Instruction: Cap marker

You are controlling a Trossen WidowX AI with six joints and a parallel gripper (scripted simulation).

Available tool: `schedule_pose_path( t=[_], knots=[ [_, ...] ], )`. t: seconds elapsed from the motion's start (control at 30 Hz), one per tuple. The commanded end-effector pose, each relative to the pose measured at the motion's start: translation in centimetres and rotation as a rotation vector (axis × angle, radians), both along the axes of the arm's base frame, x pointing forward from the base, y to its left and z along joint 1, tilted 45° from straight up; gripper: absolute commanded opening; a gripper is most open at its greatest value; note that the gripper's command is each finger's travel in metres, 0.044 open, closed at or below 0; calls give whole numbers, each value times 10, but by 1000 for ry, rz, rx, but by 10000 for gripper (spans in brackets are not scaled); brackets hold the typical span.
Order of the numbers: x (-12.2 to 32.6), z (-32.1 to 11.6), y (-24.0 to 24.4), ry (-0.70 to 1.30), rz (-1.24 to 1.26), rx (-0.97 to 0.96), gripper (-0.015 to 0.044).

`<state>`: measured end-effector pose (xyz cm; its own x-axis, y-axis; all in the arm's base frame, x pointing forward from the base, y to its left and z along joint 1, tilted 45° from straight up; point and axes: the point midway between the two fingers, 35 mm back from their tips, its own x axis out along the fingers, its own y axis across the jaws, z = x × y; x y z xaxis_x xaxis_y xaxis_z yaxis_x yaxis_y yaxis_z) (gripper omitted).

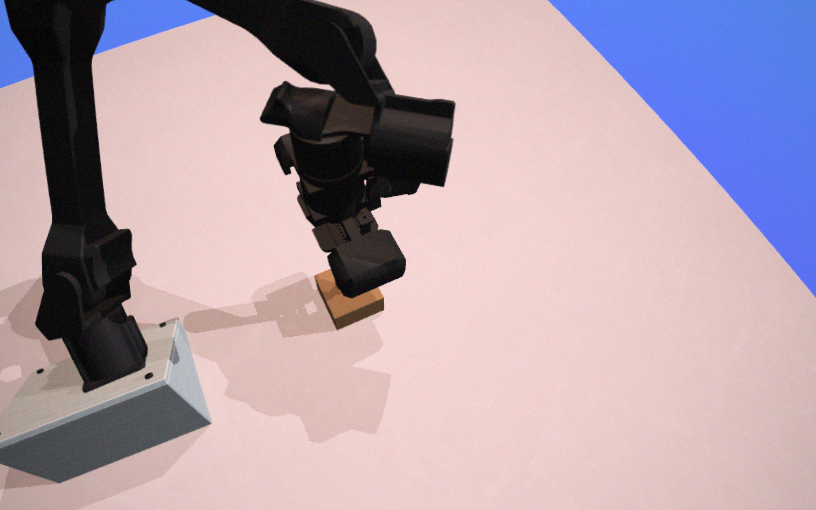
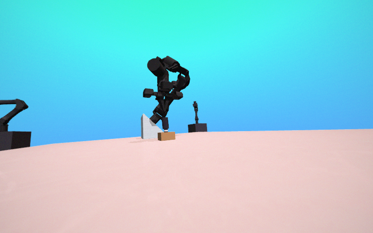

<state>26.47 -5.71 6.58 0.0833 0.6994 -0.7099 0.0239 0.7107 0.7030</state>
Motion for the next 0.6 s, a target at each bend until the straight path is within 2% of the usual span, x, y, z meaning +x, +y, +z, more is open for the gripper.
schedule_pose_path(
  t=[0.0, 0.57],
  knots=[
    [0, -3, 4, 1, -2, 2, 0],
    [2, -21, 22, 0, -2, 3, 0]
  ],
)
